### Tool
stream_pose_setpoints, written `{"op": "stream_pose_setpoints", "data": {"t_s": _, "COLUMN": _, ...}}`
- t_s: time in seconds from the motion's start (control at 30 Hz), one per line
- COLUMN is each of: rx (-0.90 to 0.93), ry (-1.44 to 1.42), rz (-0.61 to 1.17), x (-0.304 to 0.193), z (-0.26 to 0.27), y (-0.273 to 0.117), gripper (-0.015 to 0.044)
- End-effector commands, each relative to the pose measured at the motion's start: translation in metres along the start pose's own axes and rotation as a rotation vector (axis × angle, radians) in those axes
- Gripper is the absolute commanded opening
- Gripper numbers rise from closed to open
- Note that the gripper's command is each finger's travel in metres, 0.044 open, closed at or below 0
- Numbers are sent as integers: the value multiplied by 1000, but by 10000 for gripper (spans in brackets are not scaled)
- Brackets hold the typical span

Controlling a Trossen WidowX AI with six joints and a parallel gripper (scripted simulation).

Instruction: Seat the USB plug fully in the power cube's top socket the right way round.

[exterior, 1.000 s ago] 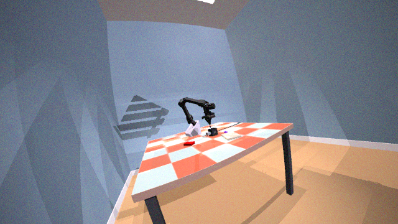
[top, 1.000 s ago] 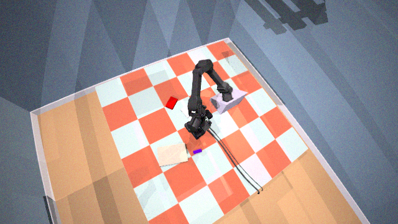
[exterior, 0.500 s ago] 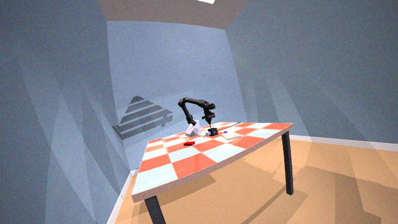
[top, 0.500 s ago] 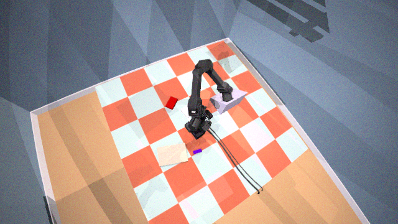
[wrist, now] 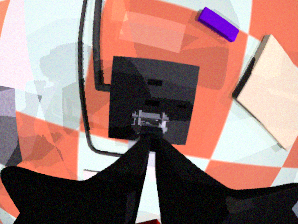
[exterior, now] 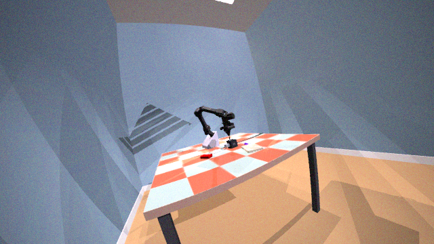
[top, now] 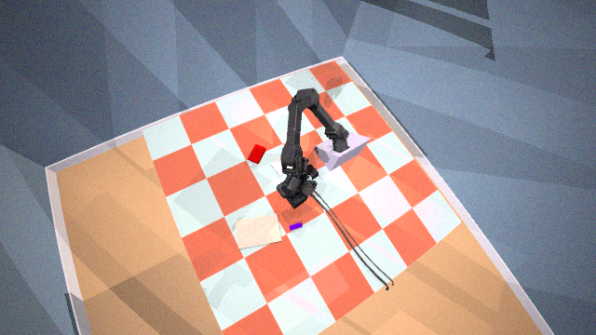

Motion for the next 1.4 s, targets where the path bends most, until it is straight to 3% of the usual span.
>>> {"op": "stream_pose_setpoints", "data": {"t_s": 0.0, "rx": 2, "ry": -5, "rz": -6, "x": 0, "z": 0, "y": 1, "gripper": 0}}
{"op": "stream_pose_setpoints", "data": {"t_s": 1.37, "rx": 2, "ry": -5, "rz": -5, "x": 0, "z": 0, "y": 6, "gripper": 0}}
Point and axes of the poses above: the point midway between the two fingers, 35 mm back from their tips, its own y axis out along the fingers, its own z axis across the jaws, x = y × z, the point moved 8 cm from there along -y, back along the fingers, and after that the axes turned 1 degree about -y, right-handed, at the moved point
